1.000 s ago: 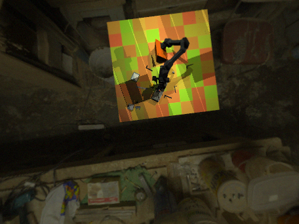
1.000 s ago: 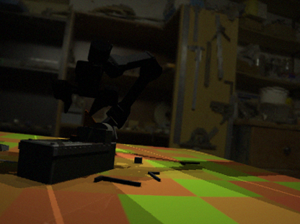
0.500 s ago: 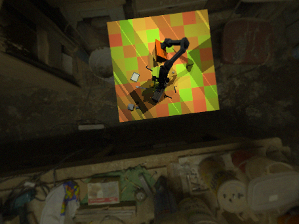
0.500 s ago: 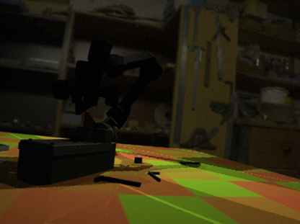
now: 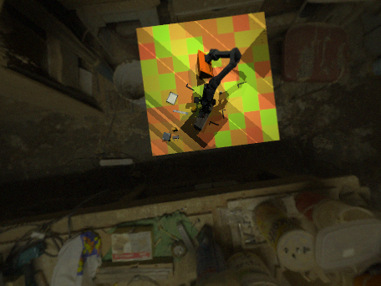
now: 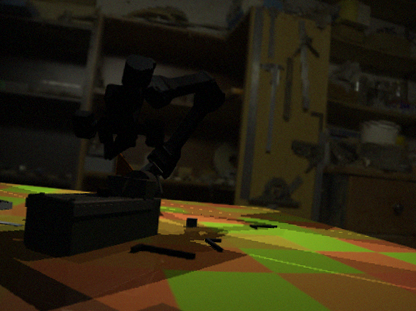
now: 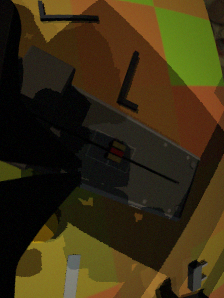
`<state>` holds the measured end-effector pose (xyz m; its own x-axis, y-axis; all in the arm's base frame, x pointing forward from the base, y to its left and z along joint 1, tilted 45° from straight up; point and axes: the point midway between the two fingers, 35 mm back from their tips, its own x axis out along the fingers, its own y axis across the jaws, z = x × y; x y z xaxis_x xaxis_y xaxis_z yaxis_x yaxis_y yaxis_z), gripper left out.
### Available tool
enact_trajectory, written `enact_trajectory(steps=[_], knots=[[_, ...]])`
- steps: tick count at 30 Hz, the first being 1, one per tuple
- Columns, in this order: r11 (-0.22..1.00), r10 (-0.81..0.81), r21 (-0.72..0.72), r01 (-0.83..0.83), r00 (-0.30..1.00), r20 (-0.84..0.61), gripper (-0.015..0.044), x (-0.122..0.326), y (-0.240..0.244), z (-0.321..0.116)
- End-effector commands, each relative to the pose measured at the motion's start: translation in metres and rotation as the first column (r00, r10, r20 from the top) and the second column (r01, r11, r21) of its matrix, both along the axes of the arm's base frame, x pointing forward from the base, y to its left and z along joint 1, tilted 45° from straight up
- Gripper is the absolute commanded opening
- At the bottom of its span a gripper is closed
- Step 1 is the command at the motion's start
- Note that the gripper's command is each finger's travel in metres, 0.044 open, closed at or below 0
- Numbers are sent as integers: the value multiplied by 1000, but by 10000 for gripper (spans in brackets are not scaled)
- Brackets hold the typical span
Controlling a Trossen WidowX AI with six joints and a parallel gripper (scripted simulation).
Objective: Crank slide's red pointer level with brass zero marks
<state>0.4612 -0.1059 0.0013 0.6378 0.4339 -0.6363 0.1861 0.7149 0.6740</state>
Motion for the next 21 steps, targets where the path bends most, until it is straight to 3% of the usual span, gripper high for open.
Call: enact_trajectory(steps=[1,15,16,21], knots=[[1000,-1,0,1,1000,0,79,0,0,0],[1000,-1,0,1,1000,0,440,0,0,0],[1000,-1,0,1,1000,0,440,0,0,0],[1000,-1,0,1,1000,0,309,0,0,0]])
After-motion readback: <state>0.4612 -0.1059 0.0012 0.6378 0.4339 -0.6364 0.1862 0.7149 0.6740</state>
